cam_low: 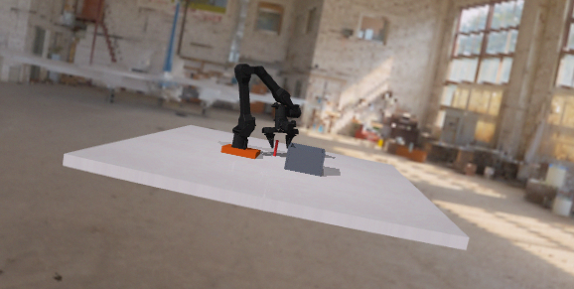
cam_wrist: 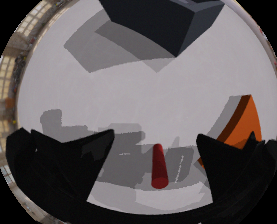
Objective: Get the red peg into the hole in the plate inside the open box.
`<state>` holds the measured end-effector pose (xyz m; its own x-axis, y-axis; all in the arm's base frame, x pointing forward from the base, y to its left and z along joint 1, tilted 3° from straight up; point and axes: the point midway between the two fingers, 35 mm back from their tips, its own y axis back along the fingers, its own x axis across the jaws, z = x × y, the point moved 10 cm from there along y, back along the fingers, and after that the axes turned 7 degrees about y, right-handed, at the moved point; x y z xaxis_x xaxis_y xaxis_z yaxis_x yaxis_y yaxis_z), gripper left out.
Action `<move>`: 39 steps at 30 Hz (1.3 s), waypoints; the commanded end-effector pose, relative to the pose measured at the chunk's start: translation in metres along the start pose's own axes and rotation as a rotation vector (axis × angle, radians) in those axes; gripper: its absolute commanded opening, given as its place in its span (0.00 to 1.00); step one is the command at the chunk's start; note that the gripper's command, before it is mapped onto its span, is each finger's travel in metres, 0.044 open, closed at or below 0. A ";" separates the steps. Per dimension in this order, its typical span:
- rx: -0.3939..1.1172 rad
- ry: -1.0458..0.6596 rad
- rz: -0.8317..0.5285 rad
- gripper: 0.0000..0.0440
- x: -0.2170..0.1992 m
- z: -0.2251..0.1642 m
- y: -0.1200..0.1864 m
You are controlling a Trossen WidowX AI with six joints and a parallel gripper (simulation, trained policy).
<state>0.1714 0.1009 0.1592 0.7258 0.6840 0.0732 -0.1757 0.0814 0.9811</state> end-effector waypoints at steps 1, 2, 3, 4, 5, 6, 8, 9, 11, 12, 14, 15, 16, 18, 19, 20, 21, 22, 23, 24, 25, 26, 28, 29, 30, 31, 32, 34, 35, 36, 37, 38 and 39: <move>0.010 -0.015 0.014 0.98 -0.001 -0.005 -0.010; 0.012 -0.020 0.017 0.96 -0.001 -0.006 -0.013; 0.016 -0.027 0.019 0.92 -0.002 -0.007 -0.016; 0.021 -0.033 0.020 0.86 -0.002 -0.007 -0.018; 0.027 -0.039 0.018 0.81 -0.003 -0.008 -0.020; 0.034 -0.044 0.015 0.75 -0.004 -0.009 -0.021; 0.049 -0.049 0.012 0.63 -0.004 -0.009 -0.021; 0.057 -0.049 0.013 0.57 -0.005 -0.009 -0.021; 0.073 -0.050 0.014 0.45 -0.005 -0.009 -0.021; 0.082 -0.050 0.013 0.39 -0.005 -0.009 -0.022; 0.098 -0.050 0.013 0.27 -0.006 -0.008 -0.022; 0.106 -0.049 0.013 0.21 -0.006 -0.008 -0.022; 0.113 -0.049 0.013 0.15 -0.006 -0.007 -0.022; 0.127 -0.048 0.011 0.04 -0.007 -0.006 -0.023; 0.132 -0.048 0.009 0.00 -0.007 -0.005 -0.023; 0.119 -0.043 0.014 0.00 -0.007 -0.003 -0.021; 0.107 -0.037 0.020 0.00 -0.006 -0.002 -0.019; 0.095 -0.031 0.025 0.00 -0.006 0.000 -0.016; 0.085 -0.024 0.028 0.00 -0.006 0.002 -0.013; 0.074 -0.017 0.031 0.00 -0.006 0.004 -0.010; 0.064 -0.009 0.033 0.00 -0.006 0.006 -0.007; 0.054 -0.001 0.034 0.00 -0.006 0.008 -0.004; 0.034 0.012 0.032 0.00 -0.007 0.012 0.002; 0.023 0.019 0.033 0.00 -0.007 0.015 0.006; 0.012 0.025 0.034 0.00 -0.006 0.017 0.010; 0.002 0.029 0.034 0.00 -0.006 0.020 0.014; -0.008 0.033 0.034 0.00 -0.006 0.023 0.018; -0.028 0.037 0.032 0.00 -0.006 0.029 0.025; -0.037 0.038 0.032 0.00 -0.006 0.032 0.029; -0.045 0.038 0.031 0.00 -0.006 0.036 0.032; -0.054 0.038 0.030 0.00 -0.006 0.039 0.036; -0.062 0.037 0.028 0.00 -0.006 0.042 0.039; -0.070 0.036 0.027 0.00 -0.006 0.046 0.043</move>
<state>0.1870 0.0713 0.2006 0.6972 0.7107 0.0938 -0.2292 0.0971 0.9685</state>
